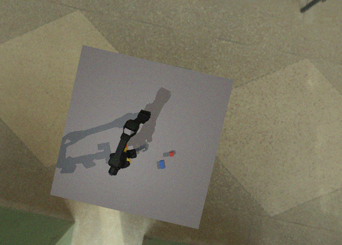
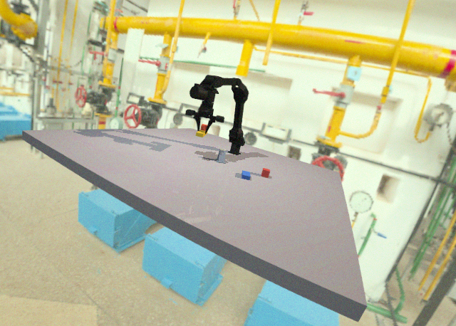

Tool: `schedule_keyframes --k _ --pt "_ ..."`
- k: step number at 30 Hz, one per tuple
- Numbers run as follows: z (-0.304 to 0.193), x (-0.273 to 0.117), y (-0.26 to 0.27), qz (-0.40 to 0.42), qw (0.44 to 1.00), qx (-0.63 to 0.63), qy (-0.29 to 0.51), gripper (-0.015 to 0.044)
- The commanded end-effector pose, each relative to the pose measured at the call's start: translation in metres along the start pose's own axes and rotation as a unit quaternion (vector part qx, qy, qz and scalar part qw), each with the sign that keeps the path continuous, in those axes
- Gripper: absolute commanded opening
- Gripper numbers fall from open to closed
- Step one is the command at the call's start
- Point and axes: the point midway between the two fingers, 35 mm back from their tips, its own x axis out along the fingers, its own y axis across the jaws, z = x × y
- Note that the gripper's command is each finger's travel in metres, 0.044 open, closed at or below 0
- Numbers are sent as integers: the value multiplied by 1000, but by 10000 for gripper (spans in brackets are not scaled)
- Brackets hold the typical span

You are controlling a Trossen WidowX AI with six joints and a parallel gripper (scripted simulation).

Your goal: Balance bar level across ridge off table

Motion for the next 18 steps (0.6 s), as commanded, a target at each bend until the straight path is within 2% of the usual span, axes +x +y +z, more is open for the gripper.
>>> schedule_keyframes --k 1,18 --pt "8 -1 16 -3 1000 -16 0 0" --pt "32 -2 78 1 997 -81 -1 0"
